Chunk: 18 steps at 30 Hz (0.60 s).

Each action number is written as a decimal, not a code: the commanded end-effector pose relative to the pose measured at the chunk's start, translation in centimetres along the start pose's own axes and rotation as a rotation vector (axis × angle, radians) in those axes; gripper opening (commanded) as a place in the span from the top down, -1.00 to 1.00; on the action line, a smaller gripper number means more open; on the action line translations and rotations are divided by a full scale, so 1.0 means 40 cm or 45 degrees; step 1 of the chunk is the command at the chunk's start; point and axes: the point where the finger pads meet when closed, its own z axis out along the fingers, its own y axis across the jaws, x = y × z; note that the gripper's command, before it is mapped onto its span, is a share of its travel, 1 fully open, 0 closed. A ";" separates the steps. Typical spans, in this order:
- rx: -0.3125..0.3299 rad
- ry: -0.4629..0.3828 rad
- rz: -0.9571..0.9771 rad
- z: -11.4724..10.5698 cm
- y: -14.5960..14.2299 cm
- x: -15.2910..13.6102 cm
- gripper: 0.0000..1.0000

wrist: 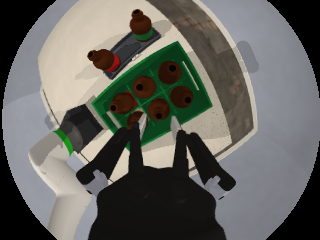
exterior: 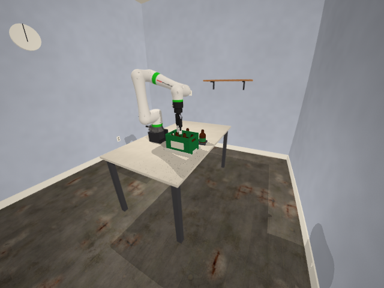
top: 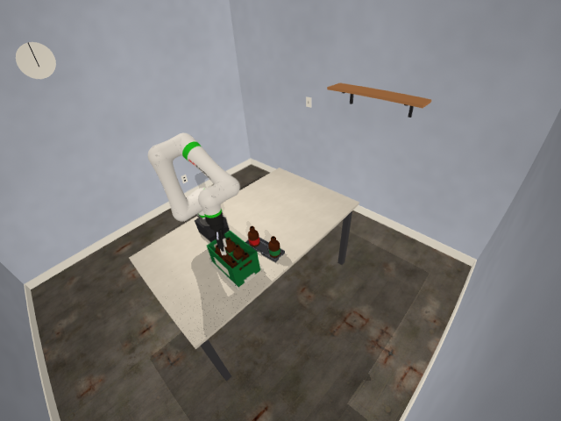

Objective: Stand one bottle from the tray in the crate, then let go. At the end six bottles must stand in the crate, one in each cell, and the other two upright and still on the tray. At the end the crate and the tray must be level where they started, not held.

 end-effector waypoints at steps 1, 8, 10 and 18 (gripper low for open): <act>0.000 0.000 0.000 -0.018 0.000 0.000 0.24; 0.000 0.000 0.000 -0.055 0.000 0.000 0.24; 0.000 0.000 0.000 -0.059 0.000 0.000 0.24; 0.000 0.000 0.000 -0.080 0.000 0.000 0.24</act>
